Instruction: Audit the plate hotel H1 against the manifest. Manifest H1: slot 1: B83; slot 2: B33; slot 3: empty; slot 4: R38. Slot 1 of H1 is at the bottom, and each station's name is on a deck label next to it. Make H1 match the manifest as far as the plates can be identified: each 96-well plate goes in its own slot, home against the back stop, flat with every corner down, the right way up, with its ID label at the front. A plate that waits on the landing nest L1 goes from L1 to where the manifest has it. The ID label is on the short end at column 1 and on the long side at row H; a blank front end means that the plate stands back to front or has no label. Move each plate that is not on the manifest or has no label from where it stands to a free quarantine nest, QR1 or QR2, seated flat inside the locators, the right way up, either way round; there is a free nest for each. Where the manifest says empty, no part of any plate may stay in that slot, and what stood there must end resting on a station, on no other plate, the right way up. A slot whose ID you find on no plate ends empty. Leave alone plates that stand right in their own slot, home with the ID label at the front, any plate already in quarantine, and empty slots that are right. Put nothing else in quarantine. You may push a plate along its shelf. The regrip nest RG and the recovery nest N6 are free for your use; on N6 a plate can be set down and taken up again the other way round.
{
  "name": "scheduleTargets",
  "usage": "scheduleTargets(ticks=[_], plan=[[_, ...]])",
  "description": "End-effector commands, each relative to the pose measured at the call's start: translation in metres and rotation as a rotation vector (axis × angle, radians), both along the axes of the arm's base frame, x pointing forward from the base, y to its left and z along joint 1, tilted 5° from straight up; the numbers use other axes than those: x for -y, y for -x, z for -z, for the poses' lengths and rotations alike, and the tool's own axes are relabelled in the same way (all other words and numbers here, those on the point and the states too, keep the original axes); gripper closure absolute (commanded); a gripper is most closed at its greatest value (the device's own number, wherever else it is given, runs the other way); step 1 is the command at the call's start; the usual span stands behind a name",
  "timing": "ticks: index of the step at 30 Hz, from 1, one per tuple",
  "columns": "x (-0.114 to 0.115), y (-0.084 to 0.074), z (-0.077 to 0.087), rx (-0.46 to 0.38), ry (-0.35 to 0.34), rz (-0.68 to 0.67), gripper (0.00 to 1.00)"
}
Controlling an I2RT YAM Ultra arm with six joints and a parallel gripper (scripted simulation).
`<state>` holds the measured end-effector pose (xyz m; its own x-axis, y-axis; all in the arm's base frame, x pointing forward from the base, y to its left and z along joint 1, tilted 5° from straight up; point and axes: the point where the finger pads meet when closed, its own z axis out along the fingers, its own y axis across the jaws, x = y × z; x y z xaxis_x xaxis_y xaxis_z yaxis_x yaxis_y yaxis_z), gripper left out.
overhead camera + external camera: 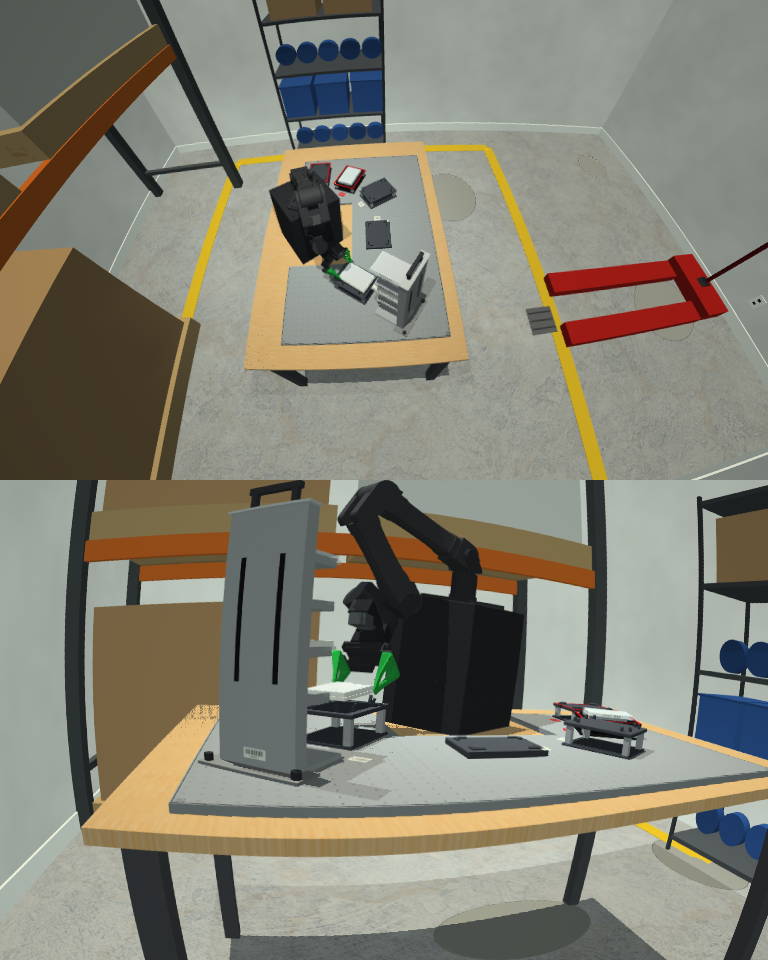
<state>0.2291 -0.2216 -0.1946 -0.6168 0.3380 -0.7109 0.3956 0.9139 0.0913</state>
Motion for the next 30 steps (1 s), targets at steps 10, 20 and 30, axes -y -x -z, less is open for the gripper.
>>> scheduleTargets(ticks=[10,20,30], plan=[[0.009,-0.004,0.000,0.034,0.033,-0.003,0.14],[0.009,-0.004,0.004,0.035,0.036,-0.003,0.14],[0.008,-0.002,0.009,0.035,0.036,-0.003,0.14]])
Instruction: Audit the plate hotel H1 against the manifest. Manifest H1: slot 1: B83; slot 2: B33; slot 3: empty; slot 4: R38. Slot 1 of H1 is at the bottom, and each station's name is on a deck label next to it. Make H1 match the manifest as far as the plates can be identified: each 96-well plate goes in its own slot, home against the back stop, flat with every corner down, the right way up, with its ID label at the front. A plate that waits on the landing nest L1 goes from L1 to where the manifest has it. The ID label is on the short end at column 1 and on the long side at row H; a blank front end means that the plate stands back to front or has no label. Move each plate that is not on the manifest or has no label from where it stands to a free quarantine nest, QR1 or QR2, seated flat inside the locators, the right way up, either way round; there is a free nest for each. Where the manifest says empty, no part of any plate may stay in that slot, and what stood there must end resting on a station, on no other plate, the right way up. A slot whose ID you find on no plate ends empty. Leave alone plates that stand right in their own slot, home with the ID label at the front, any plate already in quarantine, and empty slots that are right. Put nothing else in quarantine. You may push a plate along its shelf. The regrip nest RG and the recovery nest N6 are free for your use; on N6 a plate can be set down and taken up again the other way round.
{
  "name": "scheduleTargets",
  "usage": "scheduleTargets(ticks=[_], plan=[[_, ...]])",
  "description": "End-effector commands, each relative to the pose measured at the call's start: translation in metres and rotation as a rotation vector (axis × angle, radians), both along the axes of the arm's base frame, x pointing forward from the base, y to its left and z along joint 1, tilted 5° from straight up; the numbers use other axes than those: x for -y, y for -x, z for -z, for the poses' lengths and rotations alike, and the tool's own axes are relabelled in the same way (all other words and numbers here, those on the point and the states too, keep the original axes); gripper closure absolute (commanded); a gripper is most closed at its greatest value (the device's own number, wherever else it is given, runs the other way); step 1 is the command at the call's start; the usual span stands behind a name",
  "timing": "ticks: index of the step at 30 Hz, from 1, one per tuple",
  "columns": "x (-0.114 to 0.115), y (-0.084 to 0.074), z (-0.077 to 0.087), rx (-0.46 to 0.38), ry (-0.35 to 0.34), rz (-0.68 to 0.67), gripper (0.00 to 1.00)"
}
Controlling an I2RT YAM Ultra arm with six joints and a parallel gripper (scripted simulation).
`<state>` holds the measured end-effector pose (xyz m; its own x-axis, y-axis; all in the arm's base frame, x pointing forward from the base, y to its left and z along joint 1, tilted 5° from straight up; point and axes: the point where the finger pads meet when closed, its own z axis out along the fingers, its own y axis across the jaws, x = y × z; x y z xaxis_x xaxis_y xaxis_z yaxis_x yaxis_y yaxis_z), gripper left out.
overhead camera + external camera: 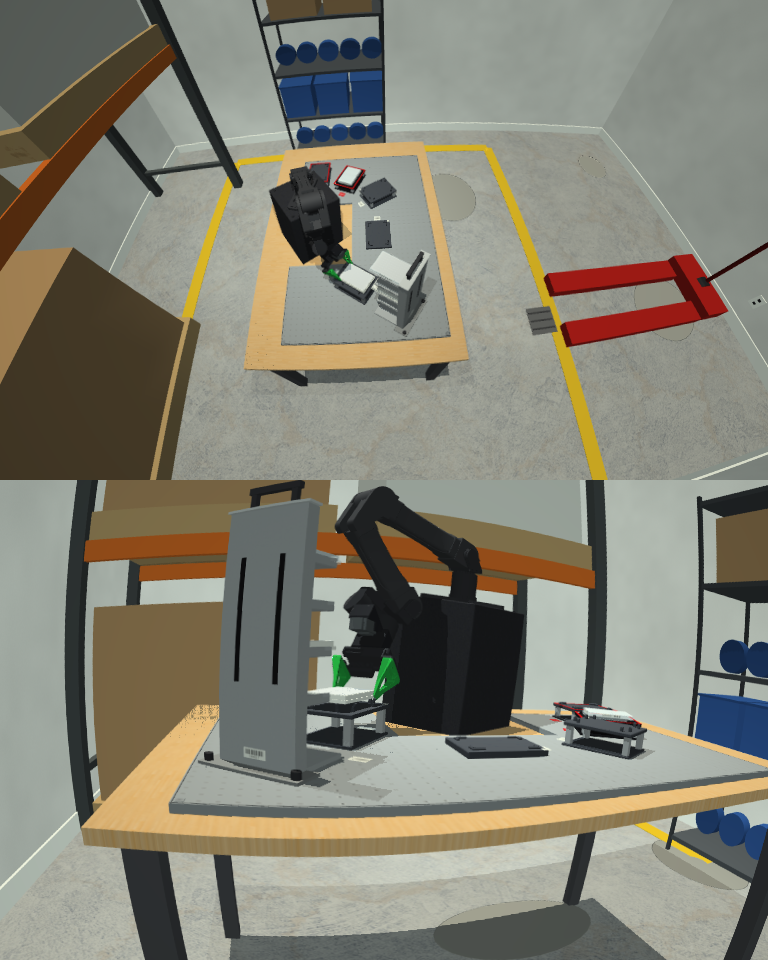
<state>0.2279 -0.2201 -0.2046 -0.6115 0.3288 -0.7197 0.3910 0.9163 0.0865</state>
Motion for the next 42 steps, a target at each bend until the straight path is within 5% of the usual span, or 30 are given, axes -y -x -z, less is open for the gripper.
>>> scheduleTargets(ticks=[1,28,30,42], plan=[[0.010,-0.003,-0.001,0.026,0.027,0.001,0.14],[0.004,0.002,0.014,0.011,0.010,0.003,0.14],[0.002,0.000,0.008,0.015,0.012,-0.003,0.07],[0.002,0.000,0.008,0.015,0.012,-0.003,0.07]])
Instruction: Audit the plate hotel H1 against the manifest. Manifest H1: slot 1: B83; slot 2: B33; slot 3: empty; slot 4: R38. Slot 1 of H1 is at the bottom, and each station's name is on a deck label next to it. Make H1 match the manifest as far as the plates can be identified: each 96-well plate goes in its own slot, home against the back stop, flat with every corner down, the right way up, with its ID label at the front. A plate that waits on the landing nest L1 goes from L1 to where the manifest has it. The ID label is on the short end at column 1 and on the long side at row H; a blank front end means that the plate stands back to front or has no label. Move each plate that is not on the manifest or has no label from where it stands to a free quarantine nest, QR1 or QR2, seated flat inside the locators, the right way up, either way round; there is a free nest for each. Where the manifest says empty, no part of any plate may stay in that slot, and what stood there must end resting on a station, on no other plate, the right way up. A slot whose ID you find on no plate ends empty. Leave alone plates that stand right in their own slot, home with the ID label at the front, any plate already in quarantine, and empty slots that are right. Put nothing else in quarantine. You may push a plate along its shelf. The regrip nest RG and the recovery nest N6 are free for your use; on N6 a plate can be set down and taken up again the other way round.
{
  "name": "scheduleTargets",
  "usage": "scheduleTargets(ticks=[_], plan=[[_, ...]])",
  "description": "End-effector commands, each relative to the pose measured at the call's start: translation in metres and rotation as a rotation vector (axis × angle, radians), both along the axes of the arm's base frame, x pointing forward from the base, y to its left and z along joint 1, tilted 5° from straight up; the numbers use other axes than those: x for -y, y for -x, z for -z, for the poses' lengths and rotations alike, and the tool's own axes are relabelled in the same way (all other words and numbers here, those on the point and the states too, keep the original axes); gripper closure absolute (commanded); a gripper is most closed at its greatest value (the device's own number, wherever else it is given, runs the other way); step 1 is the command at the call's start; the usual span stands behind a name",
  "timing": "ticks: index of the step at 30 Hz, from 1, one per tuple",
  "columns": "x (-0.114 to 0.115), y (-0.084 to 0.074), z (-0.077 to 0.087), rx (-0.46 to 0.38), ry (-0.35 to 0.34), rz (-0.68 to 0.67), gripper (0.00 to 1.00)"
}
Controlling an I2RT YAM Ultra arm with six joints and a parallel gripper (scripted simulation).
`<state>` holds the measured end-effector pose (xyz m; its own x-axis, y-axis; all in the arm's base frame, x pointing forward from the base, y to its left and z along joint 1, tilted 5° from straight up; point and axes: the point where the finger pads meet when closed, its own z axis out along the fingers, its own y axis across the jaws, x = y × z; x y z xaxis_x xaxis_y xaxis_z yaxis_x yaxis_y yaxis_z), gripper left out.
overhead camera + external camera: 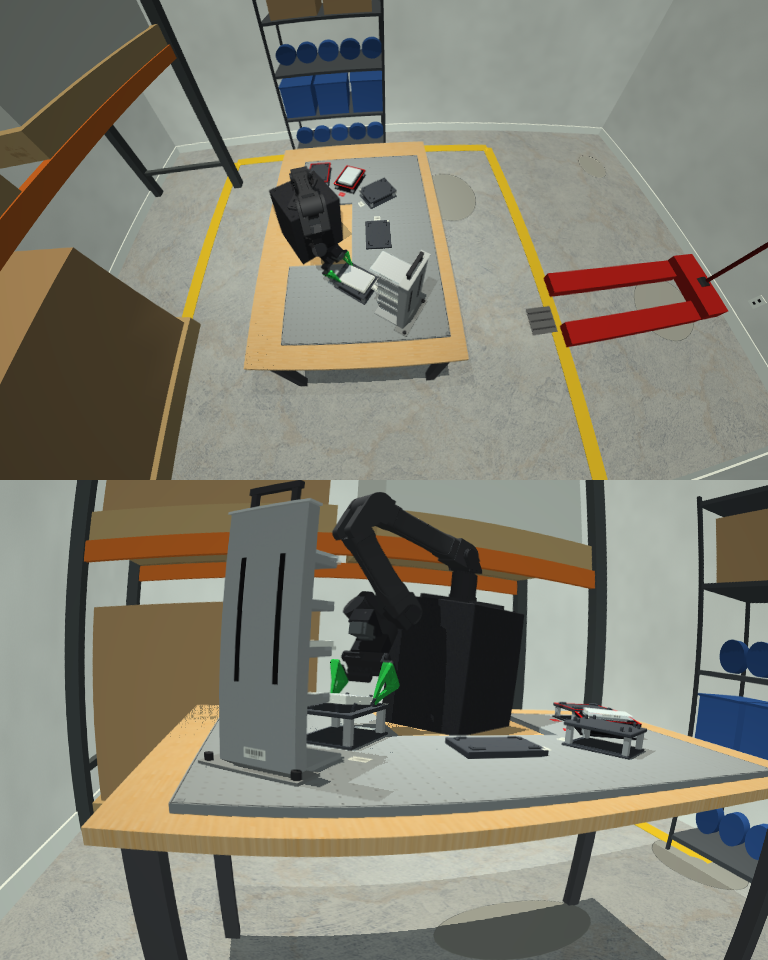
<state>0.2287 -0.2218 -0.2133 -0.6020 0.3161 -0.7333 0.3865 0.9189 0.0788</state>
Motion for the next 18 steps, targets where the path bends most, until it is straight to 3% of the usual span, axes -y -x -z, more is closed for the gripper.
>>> scheduleTargets(ticks=[1,2,3,18], plan=[[0.0000,0.0008,-0.0003,0.000,-0.002,0.001,0.07],[0.0000,0.0008,-0.0003,0.000,-0.002,0.001,0.07],[0.0000,0.0008,-0.0003,0.000,-0.002,0.001,0.00],[-0.0028,0.0050,-0.0050,-0.005,-0.015,0.003,0.00]])
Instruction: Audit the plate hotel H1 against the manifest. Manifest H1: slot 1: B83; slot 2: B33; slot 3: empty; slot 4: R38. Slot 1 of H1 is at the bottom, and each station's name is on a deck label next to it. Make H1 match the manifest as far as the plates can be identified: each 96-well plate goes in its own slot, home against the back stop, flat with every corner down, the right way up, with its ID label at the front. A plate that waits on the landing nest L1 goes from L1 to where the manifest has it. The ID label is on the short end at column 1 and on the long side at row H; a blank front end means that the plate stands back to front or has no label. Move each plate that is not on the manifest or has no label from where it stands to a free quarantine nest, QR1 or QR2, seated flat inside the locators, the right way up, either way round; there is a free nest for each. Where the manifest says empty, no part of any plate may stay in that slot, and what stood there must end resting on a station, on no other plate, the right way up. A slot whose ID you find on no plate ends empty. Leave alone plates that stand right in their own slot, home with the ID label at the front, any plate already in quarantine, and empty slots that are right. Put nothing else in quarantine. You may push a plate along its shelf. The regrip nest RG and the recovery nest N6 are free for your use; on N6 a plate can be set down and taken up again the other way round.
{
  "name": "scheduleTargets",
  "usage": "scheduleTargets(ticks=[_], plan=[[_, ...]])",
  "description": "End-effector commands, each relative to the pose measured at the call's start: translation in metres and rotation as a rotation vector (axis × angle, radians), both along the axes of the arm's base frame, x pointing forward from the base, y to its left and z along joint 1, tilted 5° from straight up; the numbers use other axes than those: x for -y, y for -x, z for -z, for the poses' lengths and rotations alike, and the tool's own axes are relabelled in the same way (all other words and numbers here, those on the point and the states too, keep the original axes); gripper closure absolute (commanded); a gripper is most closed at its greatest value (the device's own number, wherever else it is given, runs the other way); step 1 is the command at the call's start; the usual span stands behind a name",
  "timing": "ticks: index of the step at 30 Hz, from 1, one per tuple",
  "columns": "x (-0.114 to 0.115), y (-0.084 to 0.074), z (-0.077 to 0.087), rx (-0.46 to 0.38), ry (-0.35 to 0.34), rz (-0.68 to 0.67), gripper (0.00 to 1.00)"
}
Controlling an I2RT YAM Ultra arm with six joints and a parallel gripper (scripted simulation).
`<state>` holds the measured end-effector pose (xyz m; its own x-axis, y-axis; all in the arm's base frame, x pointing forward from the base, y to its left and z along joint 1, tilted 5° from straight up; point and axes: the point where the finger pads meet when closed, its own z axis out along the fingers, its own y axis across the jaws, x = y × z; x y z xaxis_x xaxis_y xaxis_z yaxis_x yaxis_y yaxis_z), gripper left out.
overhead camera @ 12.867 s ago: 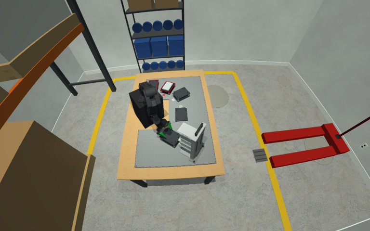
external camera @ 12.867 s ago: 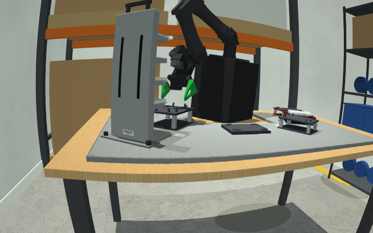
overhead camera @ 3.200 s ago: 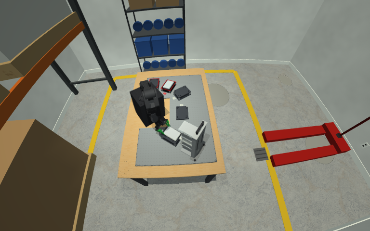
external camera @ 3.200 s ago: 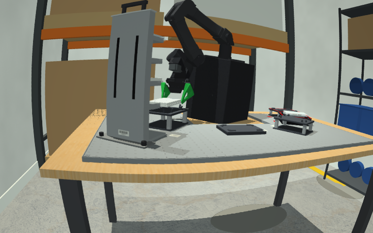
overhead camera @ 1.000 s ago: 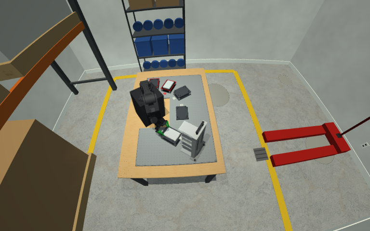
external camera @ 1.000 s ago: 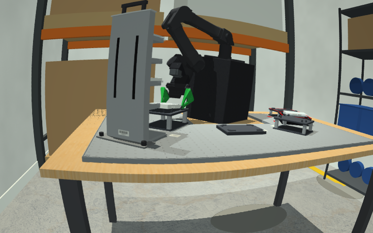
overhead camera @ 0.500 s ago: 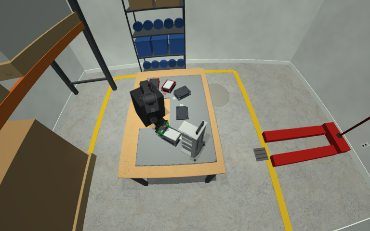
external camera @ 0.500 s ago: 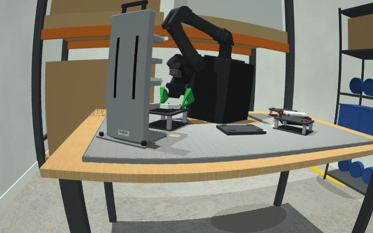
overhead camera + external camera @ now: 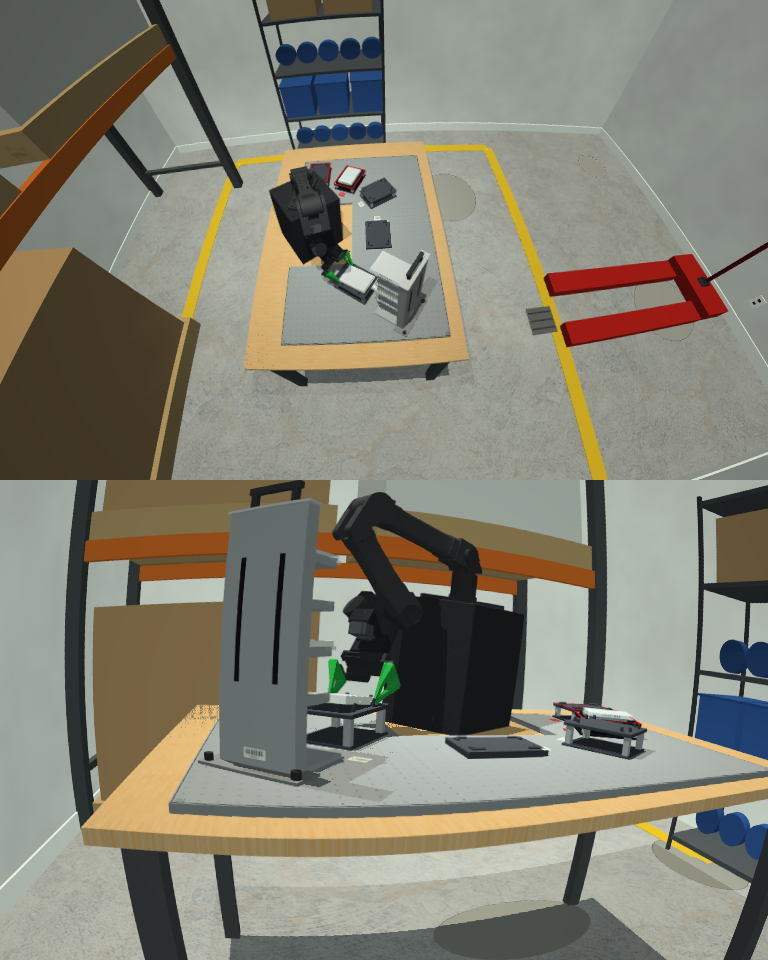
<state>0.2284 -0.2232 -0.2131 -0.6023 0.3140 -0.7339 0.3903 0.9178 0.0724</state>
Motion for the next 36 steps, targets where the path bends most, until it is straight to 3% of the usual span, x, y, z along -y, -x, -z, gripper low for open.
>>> scheduleTargets(ticks=[1,36], plan=[[-0.004,0.005,-0.006,-0.003,-0.020,-0.001,0.00],[-0.004,0.013,-0.057,-0.003,-0.020,-0.001,0.00]])
